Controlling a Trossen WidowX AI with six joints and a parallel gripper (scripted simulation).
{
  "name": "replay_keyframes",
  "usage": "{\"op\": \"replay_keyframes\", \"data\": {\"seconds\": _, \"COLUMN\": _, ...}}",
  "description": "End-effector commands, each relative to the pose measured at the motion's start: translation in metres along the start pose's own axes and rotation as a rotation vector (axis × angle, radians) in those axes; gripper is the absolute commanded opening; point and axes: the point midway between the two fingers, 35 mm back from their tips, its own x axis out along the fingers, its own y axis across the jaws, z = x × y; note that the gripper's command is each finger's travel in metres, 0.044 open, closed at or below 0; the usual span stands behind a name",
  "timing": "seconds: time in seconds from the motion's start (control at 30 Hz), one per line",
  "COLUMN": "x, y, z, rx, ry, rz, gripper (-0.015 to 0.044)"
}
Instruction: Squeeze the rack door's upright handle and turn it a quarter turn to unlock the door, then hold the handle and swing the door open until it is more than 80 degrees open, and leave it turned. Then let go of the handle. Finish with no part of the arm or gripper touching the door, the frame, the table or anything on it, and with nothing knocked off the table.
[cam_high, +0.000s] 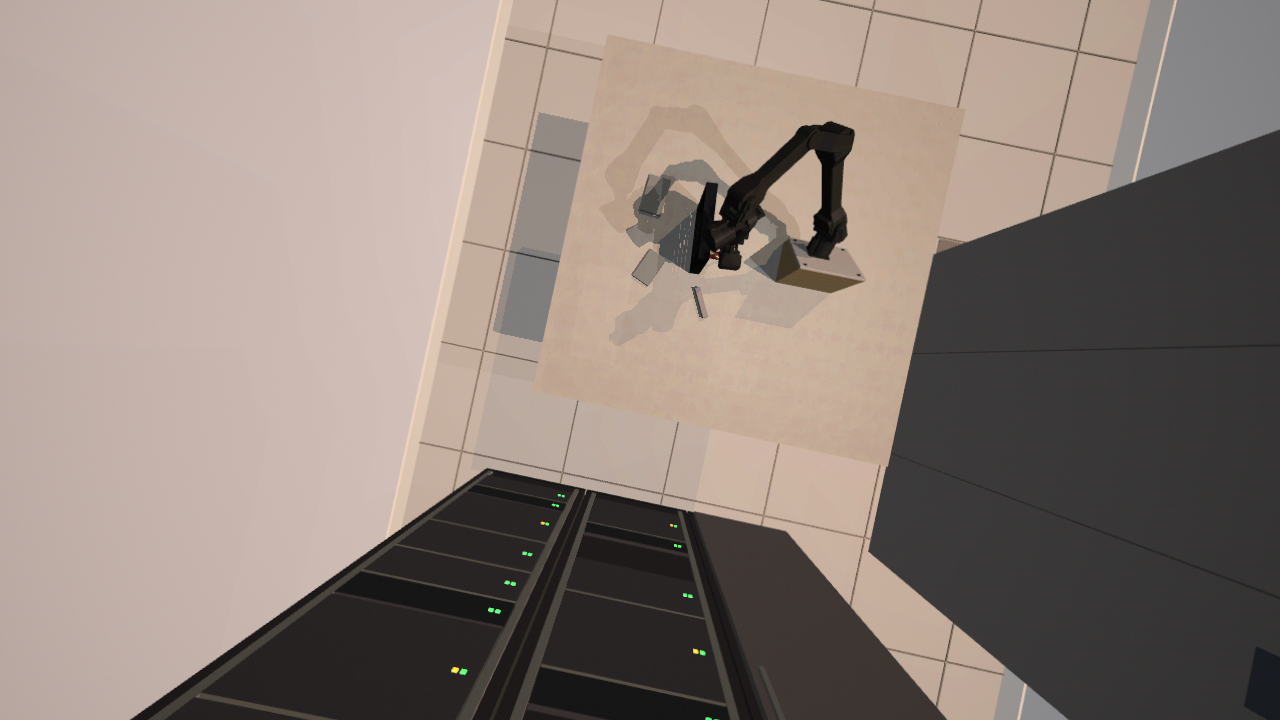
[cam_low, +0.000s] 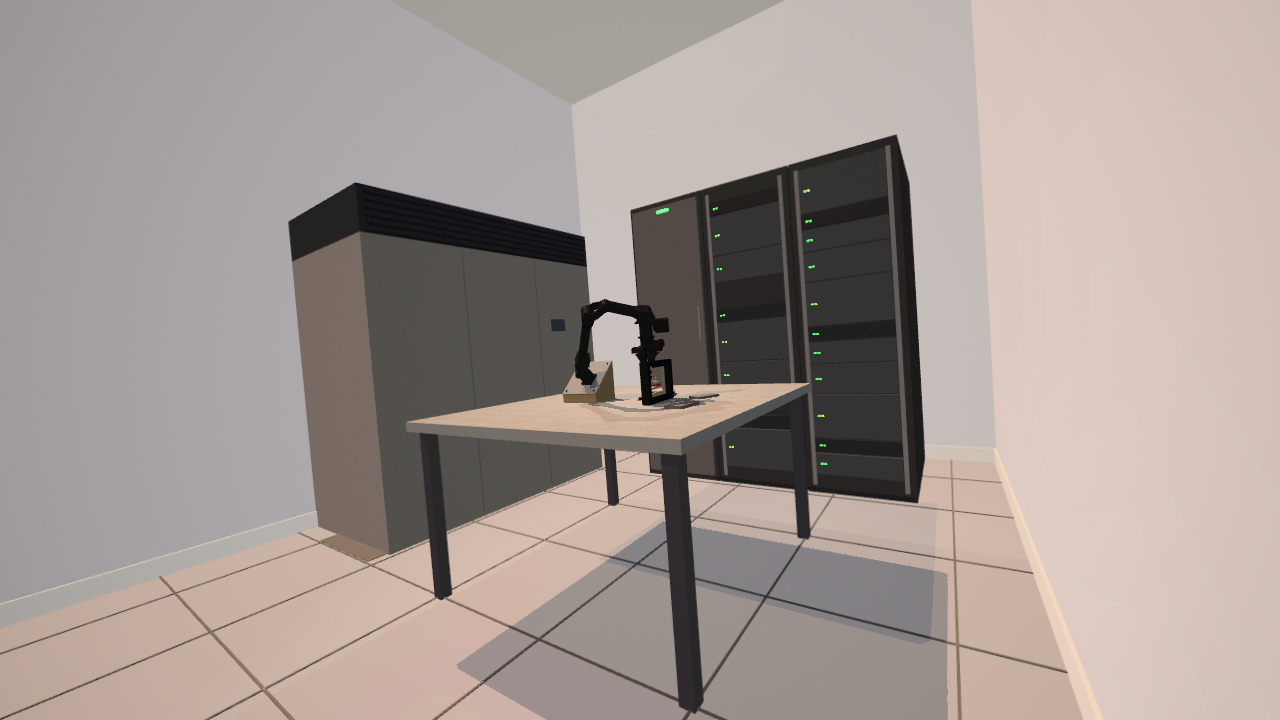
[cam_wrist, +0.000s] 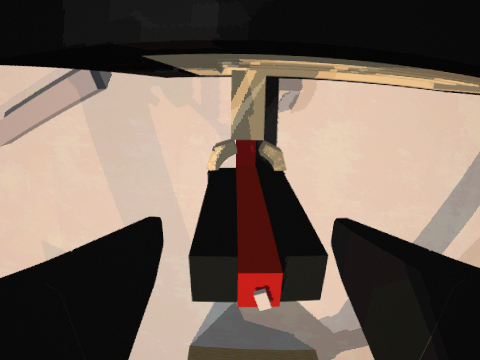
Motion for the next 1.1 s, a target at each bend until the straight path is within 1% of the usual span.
{"op": "replay_keyframes", "data": {"seconds": 0.0, "x": 0.006, "y": -0.001, "z": 0.0, "rx": -0.005, "ry": -0.006, "rz": -0.004, "gripper": 0.0283}}
{"op": "replay_keyframes", "data": {"seconds": 0.37, "x": 0.021, "y": -0.001, "z": -0.001, "rx": -0.004, "ry": -0.006, "rz": -0.005, "gripper": 0.0283}}
{"op": "replay_keyframes", "data": {"seconds": 0.6, "x": 0.021, "y": -0.001, "z": -0.001, "rx": -0.004, "ry": -0.006, "rz": -0.005, "gripper": 0.0099}}
{"op": "replay_keyframes", "data": {"seconds": 1.07, "x": 0.021, "y": -0.001, "z": -0.001, "rx": -0.004, "ry": -0.006, "rz": -0.005, "gripper": 0.0011}}
